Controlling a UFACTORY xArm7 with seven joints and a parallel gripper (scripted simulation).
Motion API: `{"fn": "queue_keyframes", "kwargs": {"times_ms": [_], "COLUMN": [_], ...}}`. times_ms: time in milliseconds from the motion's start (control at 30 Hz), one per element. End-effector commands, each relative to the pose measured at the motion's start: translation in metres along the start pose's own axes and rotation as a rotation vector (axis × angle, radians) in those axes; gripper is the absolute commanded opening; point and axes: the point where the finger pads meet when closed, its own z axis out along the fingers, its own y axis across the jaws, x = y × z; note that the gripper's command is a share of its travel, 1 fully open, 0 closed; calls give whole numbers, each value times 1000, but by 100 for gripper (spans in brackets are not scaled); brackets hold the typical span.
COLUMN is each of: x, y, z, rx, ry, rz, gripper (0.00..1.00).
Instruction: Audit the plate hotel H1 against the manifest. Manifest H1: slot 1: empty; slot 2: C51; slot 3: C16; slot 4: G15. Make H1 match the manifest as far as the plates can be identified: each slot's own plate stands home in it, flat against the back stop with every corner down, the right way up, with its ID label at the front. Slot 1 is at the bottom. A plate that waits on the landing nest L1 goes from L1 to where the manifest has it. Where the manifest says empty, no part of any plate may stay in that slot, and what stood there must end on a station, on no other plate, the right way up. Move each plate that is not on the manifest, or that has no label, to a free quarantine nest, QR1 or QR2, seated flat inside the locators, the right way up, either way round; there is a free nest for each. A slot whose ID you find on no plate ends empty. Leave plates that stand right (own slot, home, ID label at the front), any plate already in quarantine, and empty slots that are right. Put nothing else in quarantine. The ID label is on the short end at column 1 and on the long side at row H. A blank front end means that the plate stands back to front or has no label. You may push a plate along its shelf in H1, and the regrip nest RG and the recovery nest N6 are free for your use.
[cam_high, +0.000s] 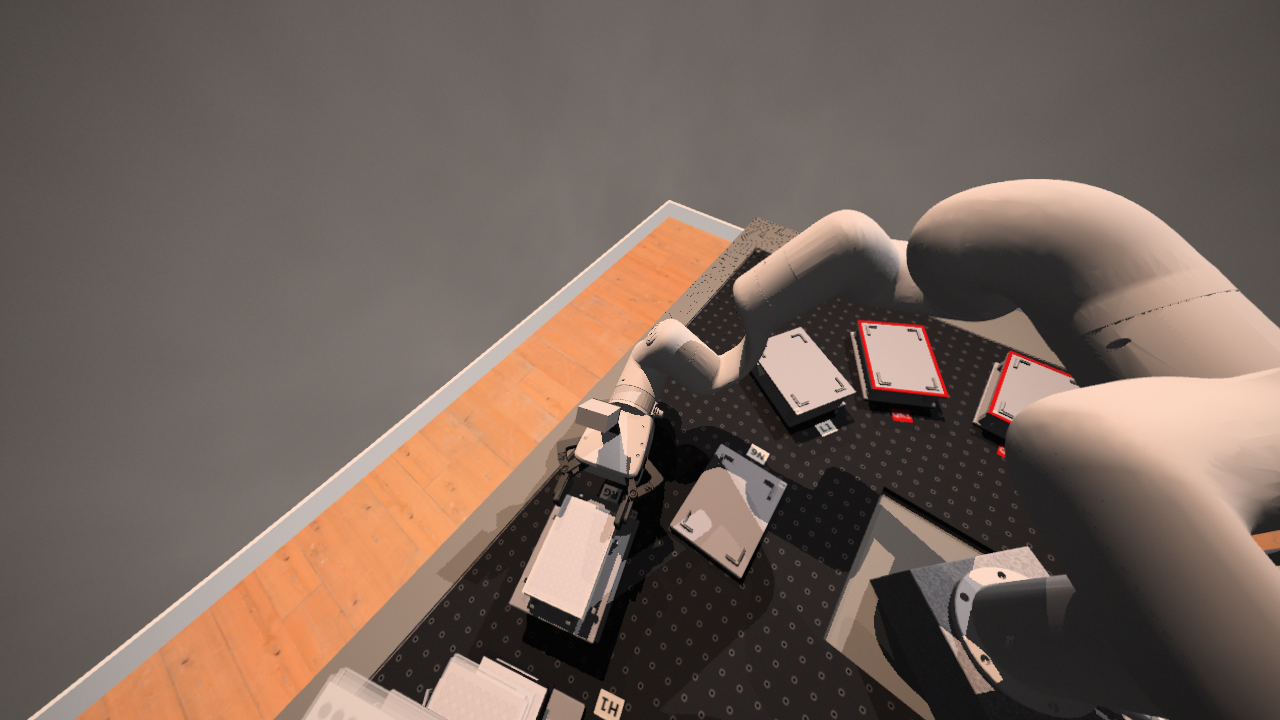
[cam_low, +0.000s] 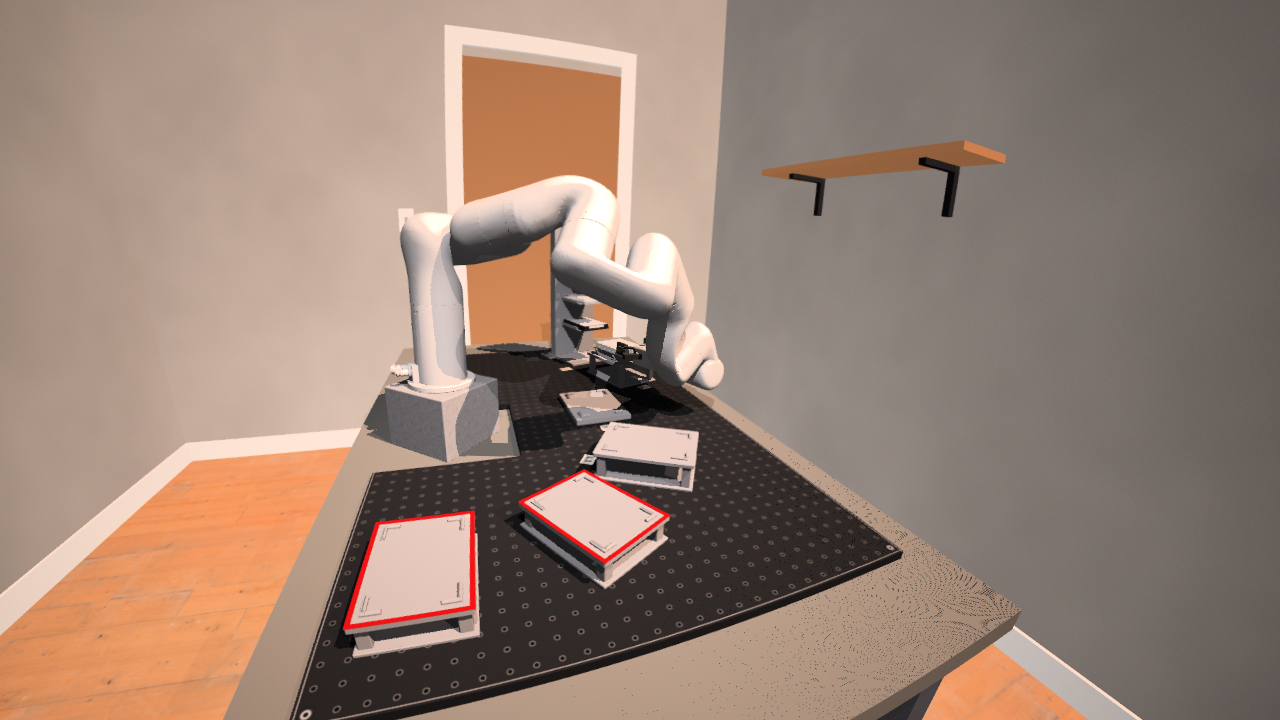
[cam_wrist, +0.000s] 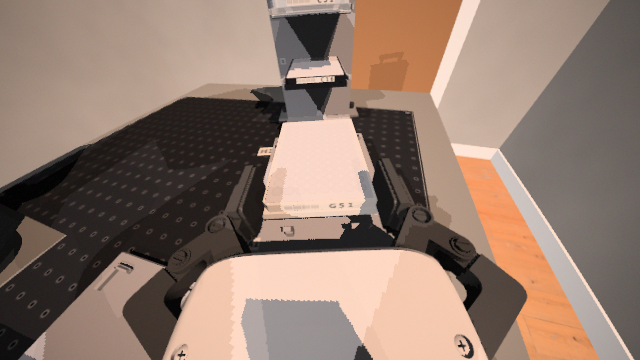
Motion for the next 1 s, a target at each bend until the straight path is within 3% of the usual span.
{"fn": "queue_keyframes", "kwargs": {"times_ms": [0,967], "x": [1,-8], "y": [1,1], "z": [0,0], "rx": [0,0], "ry": [-1,-1], "rz": [-4,-4], "gripper": [0,0]}}
